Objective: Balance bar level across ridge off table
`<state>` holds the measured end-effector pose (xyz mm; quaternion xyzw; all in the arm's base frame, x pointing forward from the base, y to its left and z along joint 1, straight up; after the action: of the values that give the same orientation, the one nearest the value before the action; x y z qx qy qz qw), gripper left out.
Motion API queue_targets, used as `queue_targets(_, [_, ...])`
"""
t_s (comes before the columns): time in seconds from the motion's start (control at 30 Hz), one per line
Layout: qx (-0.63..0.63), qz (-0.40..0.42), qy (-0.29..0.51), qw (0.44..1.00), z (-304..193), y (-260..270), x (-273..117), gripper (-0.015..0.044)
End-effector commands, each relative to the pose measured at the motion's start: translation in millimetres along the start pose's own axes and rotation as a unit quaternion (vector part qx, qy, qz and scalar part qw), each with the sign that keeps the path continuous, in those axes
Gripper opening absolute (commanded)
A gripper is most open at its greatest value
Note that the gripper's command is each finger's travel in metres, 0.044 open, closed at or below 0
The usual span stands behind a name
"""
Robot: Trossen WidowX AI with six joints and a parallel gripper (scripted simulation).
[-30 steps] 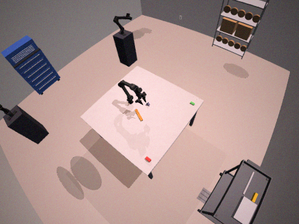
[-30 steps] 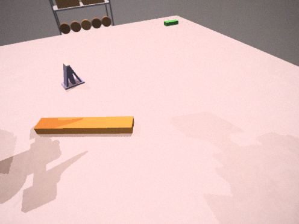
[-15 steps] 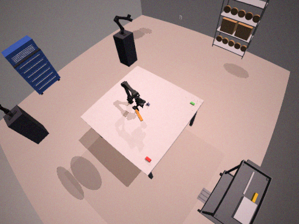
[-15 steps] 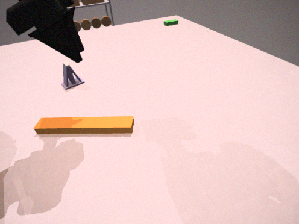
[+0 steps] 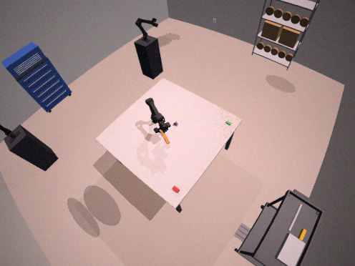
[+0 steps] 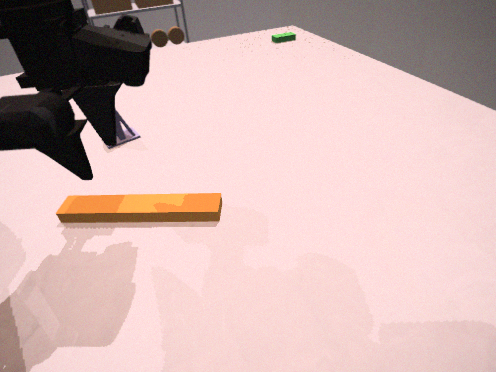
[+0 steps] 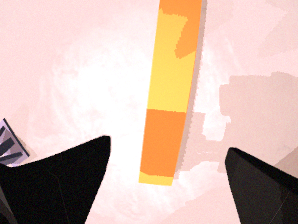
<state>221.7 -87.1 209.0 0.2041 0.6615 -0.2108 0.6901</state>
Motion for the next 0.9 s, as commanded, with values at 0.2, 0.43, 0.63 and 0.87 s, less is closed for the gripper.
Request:
queue_targets(0.2, [0.009,0.001,0.009,1.0,0,-1,31,0.0315])
queue_targets(0.43, [0.009,0.001,0.009,1.0,-1,-1,48,0.0315])
queue_targets(0.63, [0.009,0.001,0.009,1.0,-1,-1,53,0.0315])
queue_targets(0.87, [0.009,0.001,0.009,1.0,-1,-1,64,0.0315])
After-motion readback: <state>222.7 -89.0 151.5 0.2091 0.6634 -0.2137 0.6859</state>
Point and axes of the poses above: the point midway between the two fingers, 35 mm back from their tips, its own x axis out along the fingers, its own y axis across the jaws, z = x × y, the point moved 9 cm from there along -x, back along the fingers, and after that the axes turned 11 degrees about x, right-handed, at the moved point
